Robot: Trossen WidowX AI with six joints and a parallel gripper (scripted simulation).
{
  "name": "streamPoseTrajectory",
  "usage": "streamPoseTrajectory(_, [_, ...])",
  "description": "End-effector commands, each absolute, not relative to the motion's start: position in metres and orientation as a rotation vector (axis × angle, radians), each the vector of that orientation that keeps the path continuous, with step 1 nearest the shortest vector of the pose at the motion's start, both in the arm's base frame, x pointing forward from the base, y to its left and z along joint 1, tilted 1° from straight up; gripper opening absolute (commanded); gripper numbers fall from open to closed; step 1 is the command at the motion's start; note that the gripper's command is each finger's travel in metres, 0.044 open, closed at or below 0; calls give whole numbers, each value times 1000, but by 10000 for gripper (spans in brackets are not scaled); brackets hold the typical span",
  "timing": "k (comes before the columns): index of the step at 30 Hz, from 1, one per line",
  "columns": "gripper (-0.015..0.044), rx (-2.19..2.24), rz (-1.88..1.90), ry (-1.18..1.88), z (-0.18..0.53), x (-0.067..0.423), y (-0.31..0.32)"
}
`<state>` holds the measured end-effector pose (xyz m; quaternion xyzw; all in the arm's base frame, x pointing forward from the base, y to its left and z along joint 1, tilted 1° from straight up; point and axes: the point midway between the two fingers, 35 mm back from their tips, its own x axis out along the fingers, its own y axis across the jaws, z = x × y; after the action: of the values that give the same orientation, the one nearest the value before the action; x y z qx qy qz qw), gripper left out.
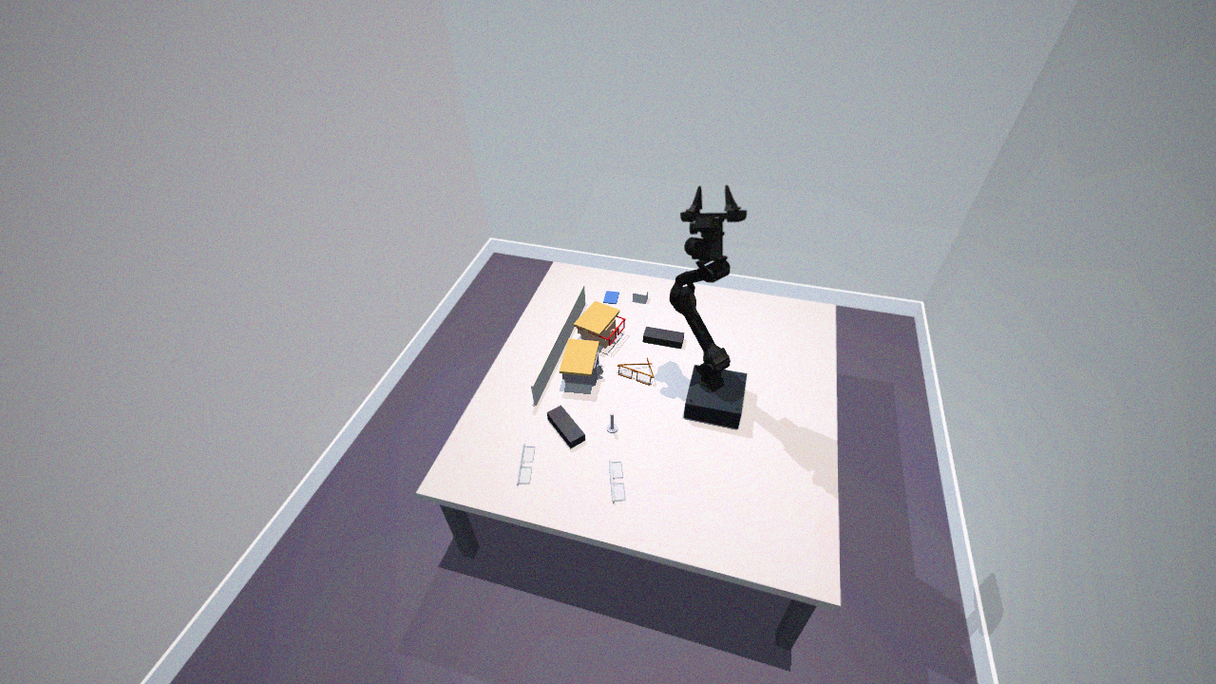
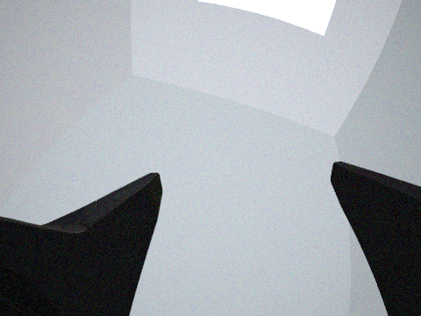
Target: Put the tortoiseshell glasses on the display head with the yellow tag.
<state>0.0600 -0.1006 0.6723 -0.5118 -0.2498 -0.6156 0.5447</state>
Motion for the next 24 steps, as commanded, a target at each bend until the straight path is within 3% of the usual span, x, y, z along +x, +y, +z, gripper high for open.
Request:
streamPoseTrajectory(1, [426, -1214, -1460, -593, 672, 60, -101])
streamPoseTrajectory(8, [440, -1214, -1460, -593, 672, 60, -101])
streamPoseTrajectory(17, [204, -1488, -1850, -671, 684, -21, -26])
streamPoseTrajectory(24, [200, -1757, -2213, -717, 672, -59, 68])
